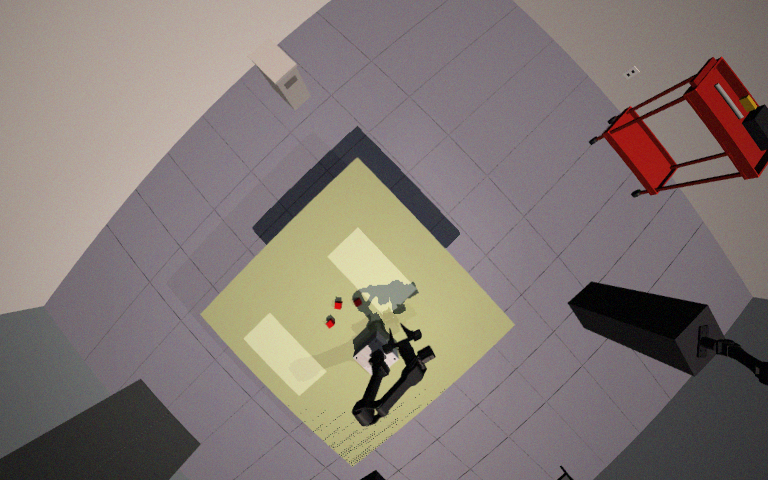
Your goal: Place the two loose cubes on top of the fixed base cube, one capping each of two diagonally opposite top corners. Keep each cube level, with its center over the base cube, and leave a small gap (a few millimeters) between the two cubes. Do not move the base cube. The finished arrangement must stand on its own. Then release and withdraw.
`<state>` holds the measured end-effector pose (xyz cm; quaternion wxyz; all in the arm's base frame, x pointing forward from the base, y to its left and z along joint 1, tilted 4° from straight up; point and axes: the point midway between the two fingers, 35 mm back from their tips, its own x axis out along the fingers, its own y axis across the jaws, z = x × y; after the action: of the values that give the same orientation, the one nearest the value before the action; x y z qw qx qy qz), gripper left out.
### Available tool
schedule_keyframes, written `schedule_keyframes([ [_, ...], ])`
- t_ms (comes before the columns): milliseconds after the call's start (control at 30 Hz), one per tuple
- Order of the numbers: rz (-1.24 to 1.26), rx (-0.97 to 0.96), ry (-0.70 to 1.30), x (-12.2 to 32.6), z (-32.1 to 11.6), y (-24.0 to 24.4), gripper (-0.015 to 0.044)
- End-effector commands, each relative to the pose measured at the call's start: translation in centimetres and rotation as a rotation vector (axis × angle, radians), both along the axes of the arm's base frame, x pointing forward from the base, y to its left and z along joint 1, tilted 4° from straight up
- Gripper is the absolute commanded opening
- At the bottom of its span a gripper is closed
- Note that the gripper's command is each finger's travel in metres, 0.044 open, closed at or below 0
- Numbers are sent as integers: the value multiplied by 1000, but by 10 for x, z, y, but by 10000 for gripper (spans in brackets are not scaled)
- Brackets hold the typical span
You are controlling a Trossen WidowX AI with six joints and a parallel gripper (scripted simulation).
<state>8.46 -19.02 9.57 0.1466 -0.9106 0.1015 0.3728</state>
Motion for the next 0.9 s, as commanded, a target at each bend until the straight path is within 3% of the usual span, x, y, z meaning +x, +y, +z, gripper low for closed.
schedule_keyframes([
  [0, 245, -117, 60, 15, -1, 0, 265],
  [433, 1026, -483, 141, 71, -5, 9, 265],
  [867, 1831, -852, 82, 132, -11, 35, 265],
])
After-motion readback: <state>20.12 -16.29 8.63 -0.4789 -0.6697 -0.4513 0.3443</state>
